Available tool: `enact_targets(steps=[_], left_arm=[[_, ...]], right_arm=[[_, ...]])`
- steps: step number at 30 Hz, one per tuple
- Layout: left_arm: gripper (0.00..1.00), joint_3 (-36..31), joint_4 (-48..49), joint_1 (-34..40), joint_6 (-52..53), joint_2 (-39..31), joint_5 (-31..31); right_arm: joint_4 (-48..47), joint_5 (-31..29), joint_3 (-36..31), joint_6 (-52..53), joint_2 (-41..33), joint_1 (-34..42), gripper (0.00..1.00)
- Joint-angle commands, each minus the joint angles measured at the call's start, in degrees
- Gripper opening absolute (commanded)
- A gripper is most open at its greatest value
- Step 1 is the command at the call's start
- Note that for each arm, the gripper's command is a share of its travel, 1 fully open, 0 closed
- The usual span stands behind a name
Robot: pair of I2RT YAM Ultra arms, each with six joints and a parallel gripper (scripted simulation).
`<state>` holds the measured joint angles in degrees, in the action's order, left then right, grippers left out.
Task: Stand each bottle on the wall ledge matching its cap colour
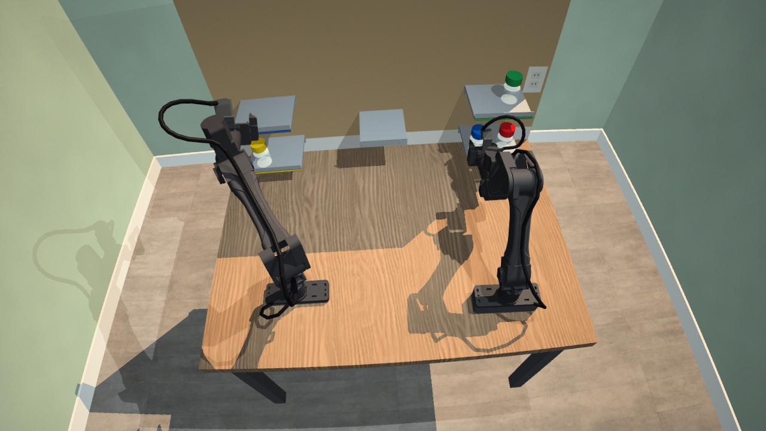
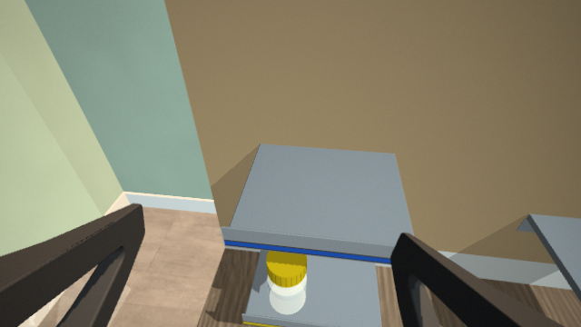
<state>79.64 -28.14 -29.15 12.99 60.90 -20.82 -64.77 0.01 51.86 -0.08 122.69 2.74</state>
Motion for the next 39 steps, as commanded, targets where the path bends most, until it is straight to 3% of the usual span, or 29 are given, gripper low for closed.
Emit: enact_targets(steps=[1,18,29,39], left_arm=[[1.00,2.1,-1.5,-0.7,0.3,0.9,-0.2],[1.00,1.5,-1.6,-0.4,0.1,0.4,-0.1],[1.00,1.5,-1.6,-0.4,0.1,0.4,-0.1],[1.00,1.5,-1.6,-0.4,0.1,0.4,-0.1]], right_arm=[[0.0,0.1,-0.7,0.1,-1.5,-0.1,0.50],[0.9,0.1,-0.7,0.1,-1.7,-0.1,0.50],[13.8,0.1,2.8,0.2,-12.7,-0.1,0.50],[13.7,0.1,3.2,0.2,-12.5,-0.1,0.50]])
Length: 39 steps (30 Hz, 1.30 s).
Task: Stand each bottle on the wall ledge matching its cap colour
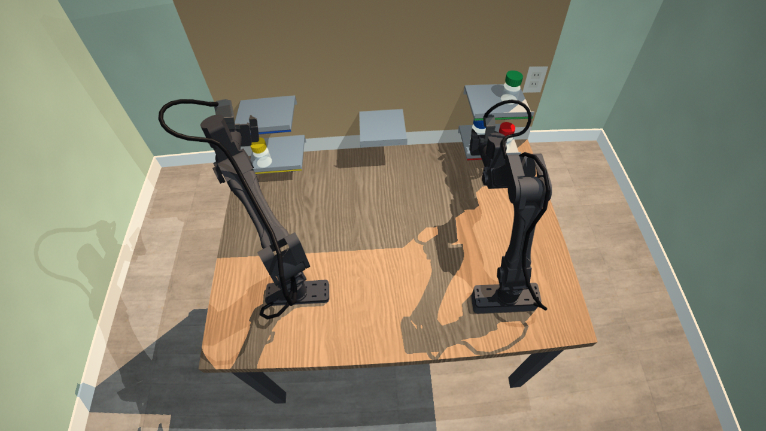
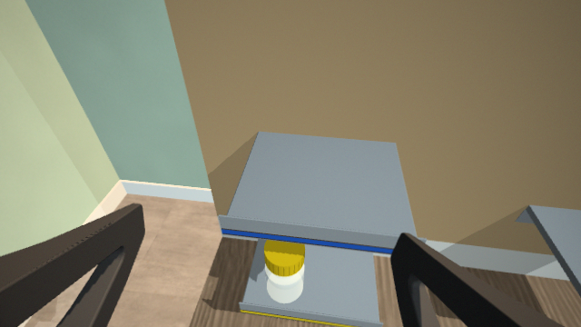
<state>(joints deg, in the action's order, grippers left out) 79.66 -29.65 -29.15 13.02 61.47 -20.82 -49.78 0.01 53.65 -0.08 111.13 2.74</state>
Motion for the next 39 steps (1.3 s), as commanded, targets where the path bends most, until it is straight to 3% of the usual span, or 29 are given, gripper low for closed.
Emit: enact_targets(steps=[1,26,39], left_arm=[[1.00,1.5,0.0,-0.4,0.1,-0.2,-0.1],[1.00,1.5,0.0,-0.4,0.1,-0.2,-0.1],[1.00,1.5,0.0,-0.4,0.1,-0.2,-0.1]], right_arm=[[-2.0,0.1,0.6,0.2,-1.2,-0.1,0.50],[-3.1,0.2,-6.7,0.2,-5.3,0.0,0.50],[-4.3,0.2,-14.1,0.2,-10.2,0.0,0.50]])
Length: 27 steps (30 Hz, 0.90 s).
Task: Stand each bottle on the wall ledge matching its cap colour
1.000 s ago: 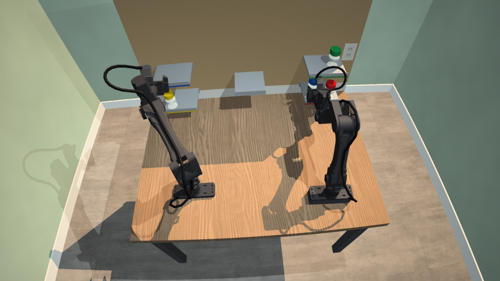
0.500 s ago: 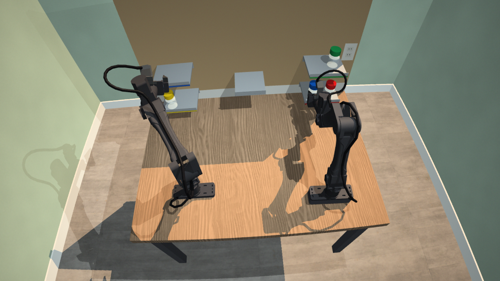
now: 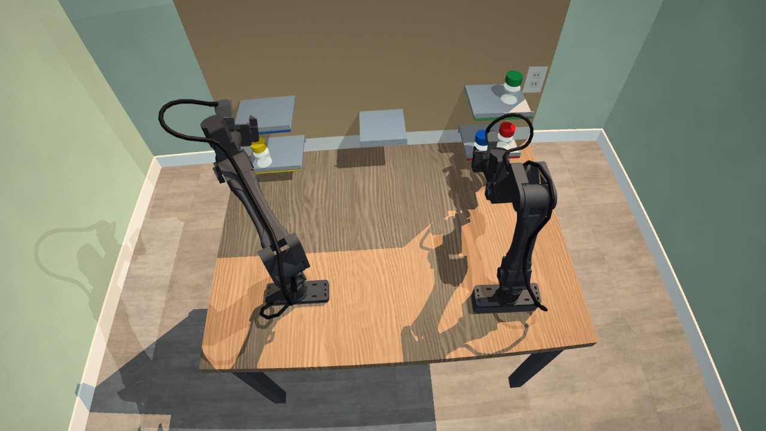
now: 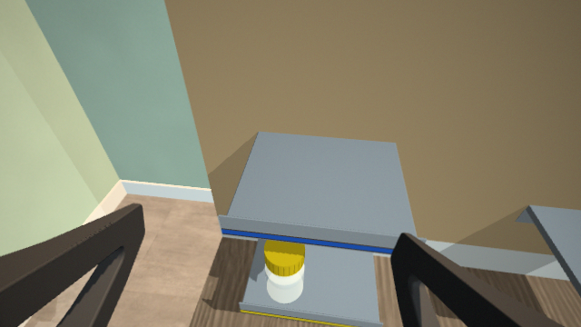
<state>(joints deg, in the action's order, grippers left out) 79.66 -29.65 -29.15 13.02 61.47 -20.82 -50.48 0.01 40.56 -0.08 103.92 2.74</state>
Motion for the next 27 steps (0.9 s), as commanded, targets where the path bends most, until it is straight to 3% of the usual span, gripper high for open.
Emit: enact_targets(steps=[1,27], left_arm=[[1.00,1.5,0.0,-0.4,0.1,-0.2,-0.1],[1.00,1.5,0.0,-0.4,0.1,-0.2,-0.1]], right_arm=[[-3.8,0.2,-1.6,0.2,-3.5,-0.1,0.50],[-6.5,0.2,-11.2,0.2,-12.2,-0.1,0.50]])
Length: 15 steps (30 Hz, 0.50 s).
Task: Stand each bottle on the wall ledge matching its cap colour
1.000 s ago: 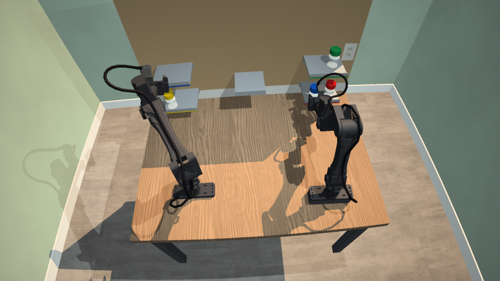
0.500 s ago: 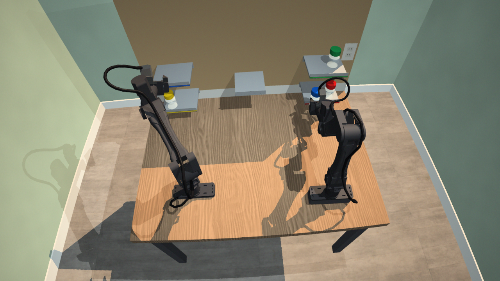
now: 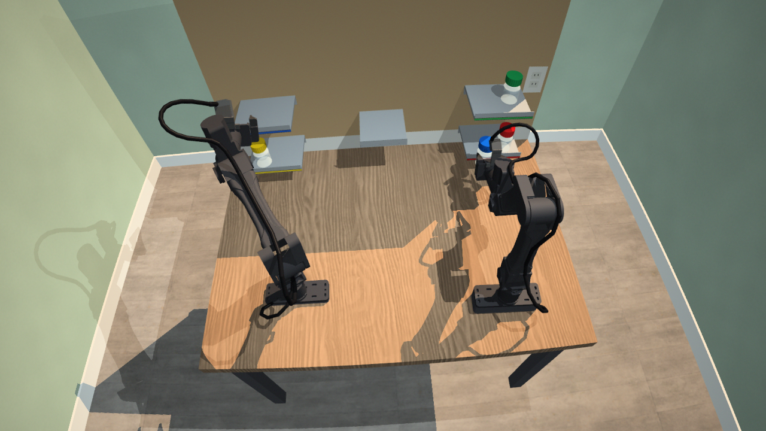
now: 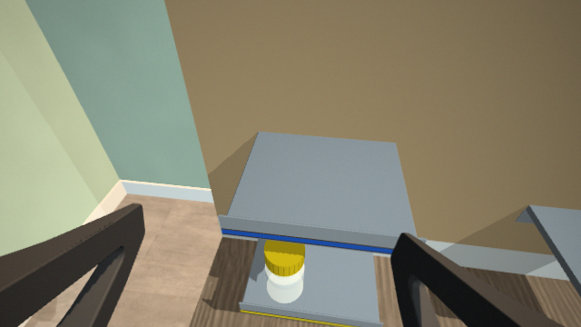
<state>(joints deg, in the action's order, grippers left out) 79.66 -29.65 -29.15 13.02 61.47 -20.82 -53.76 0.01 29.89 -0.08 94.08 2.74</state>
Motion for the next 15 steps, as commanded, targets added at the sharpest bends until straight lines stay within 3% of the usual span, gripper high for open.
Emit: enact_targets(steps=[1,15], left_arm=[[1.00,1.5,0.0,-0.4,0.1,-0.2,-0.1],[1.00,1.5,0.0,-0.4,0.1,-0.2,-0.1]], right_arm=[[-3.4,0.2,-0.8,0.2,-2.6,-0.1,0.50],[-3.7,0.2,-1.1,0.2,-3.8,-0.1,0.50]])
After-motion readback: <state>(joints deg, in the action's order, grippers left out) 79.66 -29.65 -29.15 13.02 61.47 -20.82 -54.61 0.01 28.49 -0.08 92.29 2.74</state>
